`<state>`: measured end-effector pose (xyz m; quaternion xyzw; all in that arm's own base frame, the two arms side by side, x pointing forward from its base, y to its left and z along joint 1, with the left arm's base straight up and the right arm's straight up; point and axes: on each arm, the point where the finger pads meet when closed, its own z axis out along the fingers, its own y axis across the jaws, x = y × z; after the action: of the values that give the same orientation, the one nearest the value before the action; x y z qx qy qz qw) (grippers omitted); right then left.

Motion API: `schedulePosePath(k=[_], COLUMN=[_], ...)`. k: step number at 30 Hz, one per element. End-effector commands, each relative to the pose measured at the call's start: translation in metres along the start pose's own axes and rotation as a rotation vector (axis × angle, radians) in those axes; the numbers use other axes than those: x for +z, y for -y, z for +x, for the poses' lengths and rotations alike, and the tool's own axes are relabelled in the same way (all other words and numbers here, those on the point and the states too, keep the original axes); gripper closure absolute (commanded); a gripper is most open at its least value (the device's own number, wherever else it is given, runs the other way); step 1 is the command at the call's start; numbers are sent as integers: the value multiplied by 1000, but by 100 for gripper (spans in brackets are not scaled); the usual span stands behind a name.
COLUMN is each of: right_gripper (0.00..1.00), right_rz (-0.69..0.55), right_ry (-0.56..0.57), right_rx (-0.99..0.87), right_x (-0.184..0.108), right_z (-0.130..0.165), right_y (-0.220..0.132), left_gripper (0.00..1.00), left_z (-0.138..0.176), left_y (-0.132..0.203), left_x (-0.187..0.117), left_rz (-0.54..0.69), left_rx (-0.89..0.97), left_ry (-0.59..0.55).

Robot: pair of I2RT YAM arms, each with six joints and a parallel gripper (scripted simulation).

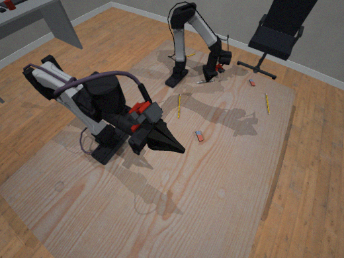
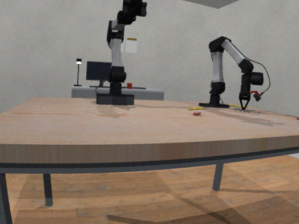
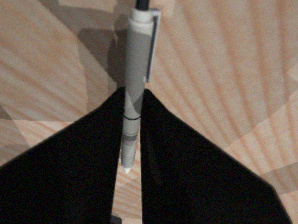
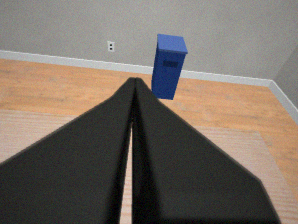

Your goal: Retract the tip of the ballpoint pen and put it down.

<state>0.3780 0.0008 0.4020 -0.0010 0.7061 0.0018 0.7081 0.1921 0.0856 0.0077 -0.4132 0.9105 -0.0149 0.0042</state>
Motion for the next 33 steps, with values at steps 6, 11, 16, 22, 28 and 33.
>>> schedulePosePath(k=[6,11,16,22,28,33], right_gripper=[99,99,99,99,99,99], right_rz=[8,8,8,8,8,8], right_ry=[-8,-8,-8,-8,-8,-8], right_rx=[5,5,5,5,5,5], right_x=[-1,-1,-1,-1,-1,-1], right_z=[2,2,2,2,2,2], right_y=[2,2,2,2,2,2], left_gripper=[89,89,89,76,76,76], left_z=[-2,-1,-6,-13,-13,-13], left_y=[1,0,4,6,6,6], left_x=[8,11,7,0,0,0], left_rz=[-6,-6,3,17,18,18], left_rx=[4,2,8,12,11,11], left_ry=[6,4,22,55,55,55])
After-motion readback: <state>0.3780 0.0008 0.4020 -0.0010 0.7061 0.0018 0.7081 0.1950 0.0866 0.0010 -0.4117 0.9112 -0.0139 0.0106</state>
